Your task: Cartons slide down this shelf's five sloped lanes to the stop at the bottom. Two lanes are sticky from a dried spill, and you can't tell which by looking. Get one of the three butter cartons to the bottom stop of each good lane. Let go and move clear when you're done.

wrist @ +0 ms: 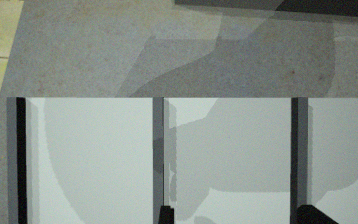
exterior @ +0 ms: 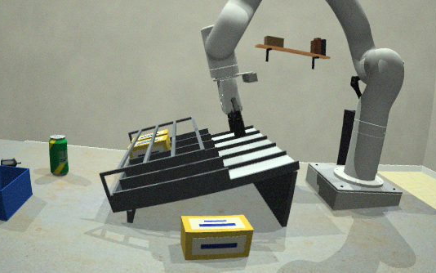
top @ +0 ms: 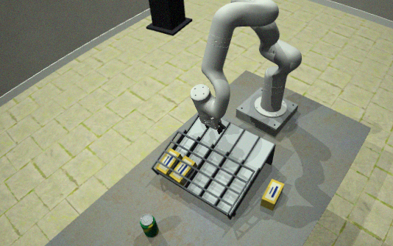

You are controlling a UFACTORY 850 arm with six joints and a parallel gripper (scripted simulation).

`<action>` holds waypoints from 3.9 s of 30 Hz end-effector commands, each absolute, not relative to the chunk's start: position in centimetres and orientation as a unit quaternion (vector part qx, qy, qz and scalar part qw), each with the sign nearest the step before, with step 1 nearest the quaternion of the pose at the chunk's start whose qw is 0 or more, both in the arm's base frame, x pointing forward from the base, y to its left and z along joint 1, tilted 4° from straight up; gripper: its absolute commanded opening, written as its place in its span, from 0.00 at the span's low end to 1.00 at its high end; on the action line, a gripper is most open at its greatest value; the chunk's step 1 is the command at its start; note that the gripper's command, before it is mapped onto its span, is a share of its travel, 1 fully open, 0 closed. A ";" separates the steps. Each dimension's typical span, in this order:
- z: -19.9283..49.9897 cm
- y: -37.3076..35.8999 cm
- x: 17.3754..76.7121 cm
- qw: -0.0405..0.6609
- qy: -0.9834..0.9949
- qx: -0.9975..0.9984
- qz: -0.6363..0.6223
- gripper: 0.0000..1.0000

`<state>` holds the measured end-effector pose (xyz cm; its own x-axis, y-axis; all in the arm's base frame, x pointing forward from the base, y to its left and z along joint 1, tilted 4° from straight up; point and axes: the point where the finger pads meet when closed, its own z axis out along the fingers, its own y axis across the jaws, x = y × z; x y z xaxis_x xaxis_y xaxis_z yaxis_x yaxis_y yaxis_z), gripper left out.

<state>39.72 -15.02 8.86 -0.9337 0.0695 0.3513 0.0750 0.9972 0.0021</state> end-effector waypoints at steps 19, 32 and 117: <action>8.9 -15.0 39.8 0.178 -0.983 -0.037 -0.008 0.80; 8.9 -15.0 39.8 0.178 -0.983 -0.037 -0.008 0.80; 8.9 -15.0 39.8 0.178 -0.983 -0.037 -0.008 0.87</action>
<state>39.72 -15.02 8.86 -0.9337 0.0695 0.3513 0.0750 0.9972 0.0021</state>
